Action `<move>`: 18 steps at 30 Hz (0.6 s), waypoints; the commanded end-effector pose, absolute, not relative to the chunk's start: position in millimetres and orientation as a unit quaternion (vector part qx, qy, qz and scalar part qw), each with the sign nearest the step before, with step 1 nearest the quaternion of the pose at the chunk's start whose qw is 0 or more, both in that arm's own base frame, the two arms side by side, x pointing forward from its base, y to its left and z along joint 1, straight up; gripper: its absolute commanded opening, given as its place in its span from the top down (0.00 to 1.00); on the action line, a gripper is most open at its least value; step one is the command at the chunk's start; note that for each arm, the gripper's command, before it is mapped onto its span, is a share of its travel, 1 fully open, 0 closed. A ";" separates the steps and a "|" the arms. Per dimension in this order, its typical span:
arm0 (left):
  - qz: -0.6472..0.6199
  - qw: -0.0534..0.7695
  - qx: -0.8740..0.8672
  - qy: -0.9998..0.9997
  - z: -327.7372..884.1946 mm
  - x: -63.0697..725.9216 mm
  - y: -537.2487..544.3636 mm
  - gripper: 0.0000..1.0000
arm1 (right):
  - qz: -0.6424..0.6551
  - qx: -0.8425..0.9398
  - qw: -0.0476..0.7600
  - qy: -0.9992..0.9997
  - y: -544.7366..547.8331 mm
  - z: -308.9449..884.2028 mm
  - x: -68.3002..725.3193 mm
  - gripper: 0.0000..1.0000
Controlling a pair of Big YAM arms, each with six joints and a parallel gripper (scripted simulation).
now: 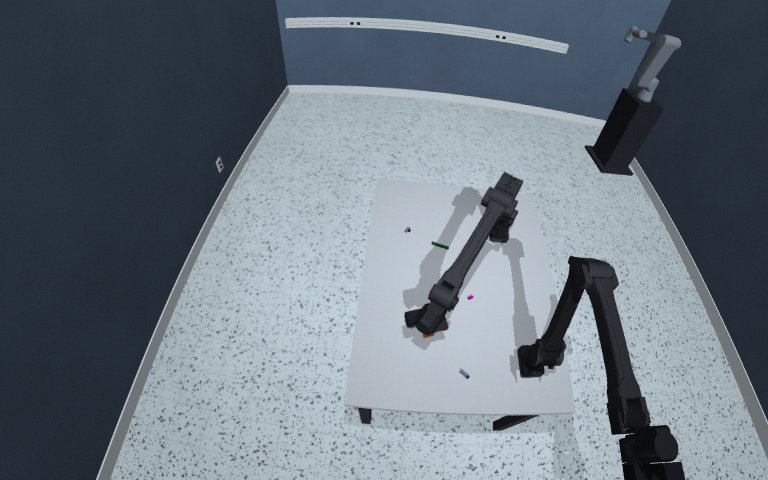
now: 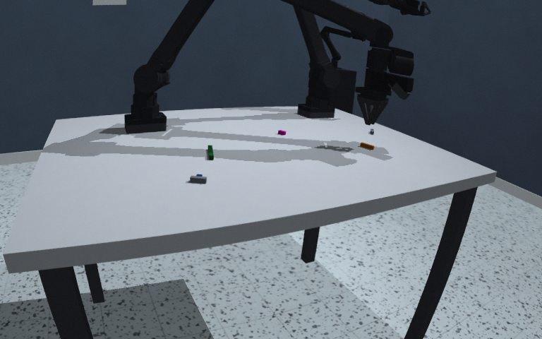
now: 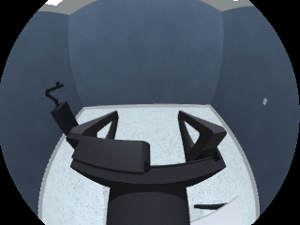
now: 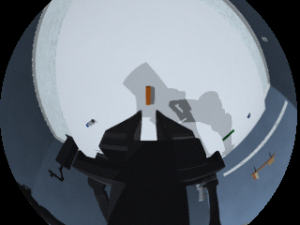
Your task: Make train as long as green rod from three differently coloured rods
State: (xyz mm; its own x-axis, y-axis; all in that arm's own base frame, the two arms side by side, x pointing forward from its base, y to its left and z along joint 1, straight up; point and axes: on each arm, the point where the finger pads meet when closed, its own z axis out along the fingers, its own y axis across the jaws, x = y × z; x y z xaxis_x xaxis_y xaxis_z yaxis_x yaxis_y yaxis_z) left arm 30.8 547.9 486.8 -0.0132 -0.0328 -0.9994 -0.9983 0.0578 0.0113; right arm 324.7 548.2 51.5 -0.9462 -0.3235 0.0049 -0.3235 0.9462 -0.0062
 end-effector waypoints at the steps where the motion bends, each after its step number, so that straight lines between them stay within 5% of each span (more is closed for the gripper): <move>1: 0.488 0.512 -0.488 0.512 500.5 26.1 544.3 0.00 | -0.037 0.169 -0.030 -0.985 570.4 95.8 335.1 0.77; 18: 0.488 0.512 -0.488 0.512 500.5 26.1 544.3 0.00 | -0.036 0.169 -0.029 -0.985 569.6 92.3 334.7 0.77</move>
State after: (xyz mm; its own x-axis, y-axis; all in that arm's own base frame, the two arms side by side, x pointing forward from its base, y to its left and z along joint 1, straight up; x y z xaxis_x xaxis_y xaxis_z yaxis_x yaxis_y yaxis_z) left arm 30.8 547.9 486.8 -0.0132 -0.0328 -0.9994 -0.9983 0.0578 0.0113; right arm 324.6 548.2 51.4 -0.9462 -0.3236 0.0050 -0.3236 0.9462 -0.0063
